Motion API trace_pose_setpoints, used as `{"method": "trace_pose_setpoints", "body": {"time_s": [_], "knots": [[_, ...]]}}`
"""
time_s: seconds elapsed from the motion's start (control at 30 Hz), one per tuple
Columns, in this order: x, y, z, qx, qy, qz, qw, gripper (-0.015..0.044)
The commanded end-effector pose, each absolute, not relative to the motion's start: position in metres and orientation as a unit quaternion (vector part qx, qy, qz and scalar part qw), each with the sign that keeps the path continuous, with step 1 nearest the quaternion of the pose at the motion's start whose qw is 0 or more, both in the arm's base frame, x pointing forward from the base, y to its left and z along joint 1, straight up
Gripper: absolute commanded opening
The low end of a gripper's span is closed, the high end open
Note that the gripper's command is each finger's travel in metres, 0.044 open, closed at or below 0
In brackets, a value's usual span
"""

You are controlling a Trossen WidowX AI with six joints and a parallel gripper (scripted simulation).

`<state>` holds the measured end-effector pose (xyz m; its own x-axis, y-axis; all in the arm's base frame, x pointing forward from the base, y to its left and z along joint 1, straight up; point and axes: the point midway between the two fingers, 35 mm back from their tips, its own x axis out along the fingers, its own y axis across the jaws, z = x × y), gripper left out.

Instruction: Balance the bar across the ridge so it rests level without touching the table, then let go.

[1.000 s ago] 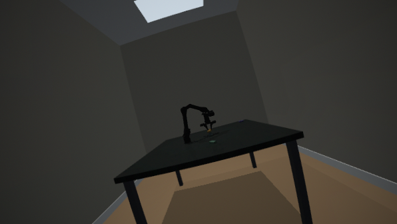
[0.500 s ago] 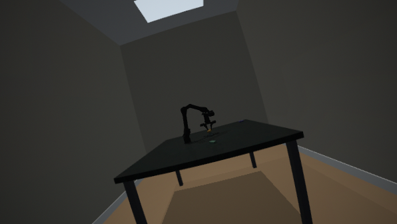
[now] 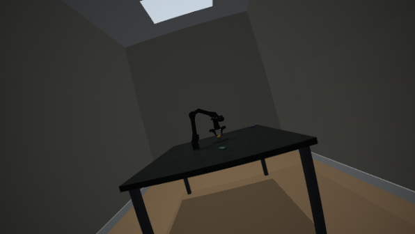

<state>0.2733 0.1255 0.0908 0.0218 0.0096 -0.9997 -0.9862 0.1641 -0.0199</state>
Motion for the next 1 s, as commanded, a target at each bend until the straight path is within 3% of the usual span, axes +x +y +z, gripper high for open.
{"method": "trace_pose_setpoints", "body": {"time_s": [0.0, 0.07, 0.2, 0.47, 0.97], "knots": [[0.273, 0.126, 0.091, -0.46, 0.531, 0.455, 0.548, 0.0395], [0.273, 0.126, 0.091, -0.46, 0.531, 0.455, 0.548, 0.044], [0.275, 0.126, 0.099, -0.46, 0.531, 0.455, 0.548, 0.044], [0.271, 0.125, 0.189, -0.46, 0.531, 0.455, 0.548, 0.044], [0.271, 0.124, 0.191, -0.46, 0.531, 0.455, 0.548, 0.044]]}}
